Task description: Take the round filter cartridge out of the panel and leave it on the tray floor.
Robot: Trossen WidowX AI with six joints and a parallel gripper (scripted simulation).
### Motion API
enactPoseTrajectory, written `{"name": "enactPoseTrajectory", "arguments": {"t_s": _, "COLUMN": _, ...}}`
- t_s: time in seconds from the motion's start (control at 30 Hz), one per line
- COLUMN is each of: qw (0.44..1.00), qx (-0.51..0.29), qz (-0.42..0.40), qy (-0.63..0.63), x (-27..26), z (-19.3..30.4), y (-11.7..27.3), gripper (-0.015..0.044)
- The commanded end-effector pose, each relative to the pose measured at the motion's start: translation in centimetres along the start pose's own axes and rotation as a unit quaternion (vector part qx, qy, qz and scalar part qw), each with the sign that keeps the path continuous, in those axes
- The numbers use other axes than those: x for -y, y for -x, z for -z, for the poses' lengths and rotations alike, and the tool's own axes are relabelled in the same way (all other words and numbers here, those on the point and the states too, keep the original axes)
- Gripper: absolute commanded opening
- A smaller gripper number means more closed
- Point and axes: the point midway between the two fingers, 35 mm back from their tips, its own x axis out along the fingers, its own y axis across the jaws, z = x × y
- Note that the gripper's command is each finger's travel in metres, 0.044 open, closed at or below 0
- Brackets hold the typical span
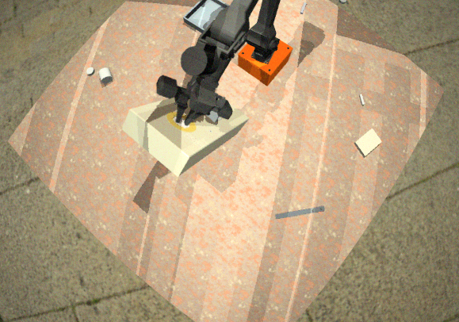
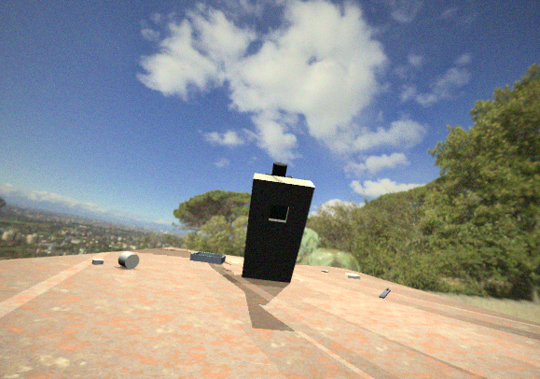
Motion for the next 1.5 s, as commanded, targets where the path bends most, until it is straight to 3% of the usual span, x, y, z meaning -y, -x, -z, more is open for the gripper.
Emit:
{"name": "enactPoseTrajectory", "arguments": {"t_s": 0.0, "qw": 0.998, "qx": -0.002, "qz": 0.002, "qy": -0.06, "x": 0.09, "z": 0.09, "y": -0.31, "gripper": 0.0}}
{"name": "enactPoseTrajectory", "arguments": {"t_s": 0.63, "qw": 0.926, "qx": -0.001, "qz": 0.002, "qy": -0.377, "x": 0.1, "z": 0.09, "y": -0.36, "gripper": 0.0}}
{"name": "enactPoseTrajectory", "arguments": {"t_s": 1.3, "qw": 0.746, "qx": 0.0, "qz": 0.003, "qy": -0.666, "x": 0.1, "z": 0.09, "y": -0.33, "gripper": 0.0}}
{"name": "enactPoseTrajectory", "arguments": {"t_s": 1.47, "qw": 0.76, "qx": -0.001, "qz": 0.003, "qy": -0.65, "x": 0.12, "z": 0.05, "y": -0.06, "gripper": 0.0}}
